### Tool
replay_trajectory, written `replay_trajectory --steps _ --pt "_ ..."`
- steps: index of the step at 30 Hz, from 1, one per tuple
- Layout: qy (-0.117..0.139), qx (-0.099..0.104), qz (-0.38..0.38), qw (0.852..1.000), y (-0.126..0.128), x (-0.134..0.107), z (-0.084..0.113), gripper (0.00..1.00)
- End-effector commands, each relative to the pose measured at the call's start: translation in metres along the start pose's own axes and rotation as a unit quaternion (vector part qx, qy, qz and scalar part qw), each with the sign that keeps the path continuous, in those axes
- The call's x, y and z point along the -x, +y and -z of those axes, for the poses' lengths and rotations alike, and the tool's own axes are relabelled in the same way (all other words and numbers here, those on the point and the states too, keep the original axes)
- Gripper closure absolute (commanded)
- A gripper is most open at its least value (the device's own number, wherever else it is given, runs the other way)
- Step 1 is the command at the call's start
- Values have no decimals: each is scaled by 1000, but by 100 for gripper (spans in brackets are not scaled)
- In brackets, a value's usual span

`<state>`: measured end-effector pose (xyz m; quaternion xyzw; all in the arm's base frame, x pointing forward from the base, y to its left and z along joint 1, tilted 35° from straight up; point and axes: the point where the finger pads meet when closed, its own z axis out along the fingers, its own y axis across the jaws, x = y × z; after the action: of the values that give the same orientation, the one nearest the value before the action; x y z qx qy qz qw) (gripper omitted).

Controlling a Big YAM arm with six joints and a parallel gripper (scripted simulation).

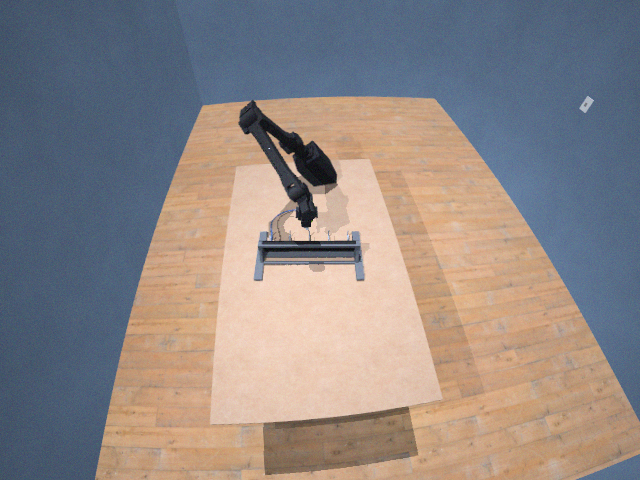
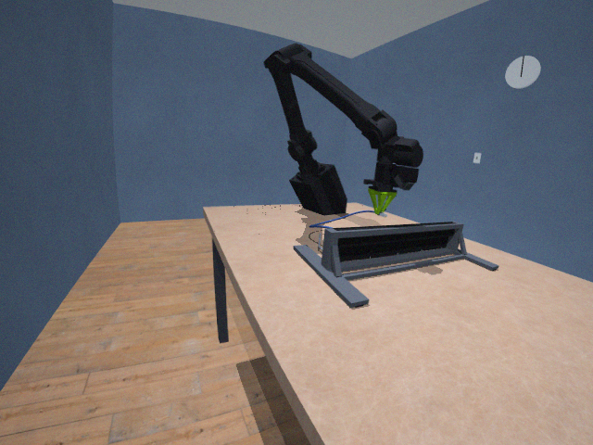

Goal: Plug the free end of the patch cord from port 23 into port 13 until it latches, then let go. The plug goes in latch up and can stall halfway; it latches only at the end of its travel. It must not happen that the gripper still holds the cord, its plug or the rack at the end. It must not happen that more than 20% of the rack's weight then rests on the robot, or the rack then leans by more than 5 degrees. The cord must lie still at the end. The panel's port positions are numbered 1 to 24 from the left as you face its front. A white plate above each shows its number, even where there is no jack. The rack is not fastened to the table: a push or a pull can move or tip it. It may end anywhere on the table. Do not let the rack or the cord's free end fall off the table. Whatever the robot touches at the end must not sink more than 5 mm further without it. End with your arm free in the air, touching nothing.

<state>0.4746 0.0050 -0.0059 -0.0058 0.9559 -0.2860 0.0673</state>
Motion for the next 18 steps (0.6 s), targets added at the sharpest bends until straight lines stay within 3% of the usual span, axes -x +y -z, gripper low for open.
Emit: replay_trajectory --steps 1,18 --pt "-3 1 -16 1000 -5 17 1 100" --pt "-9 2 -17 1000 -4 22 -1 100"
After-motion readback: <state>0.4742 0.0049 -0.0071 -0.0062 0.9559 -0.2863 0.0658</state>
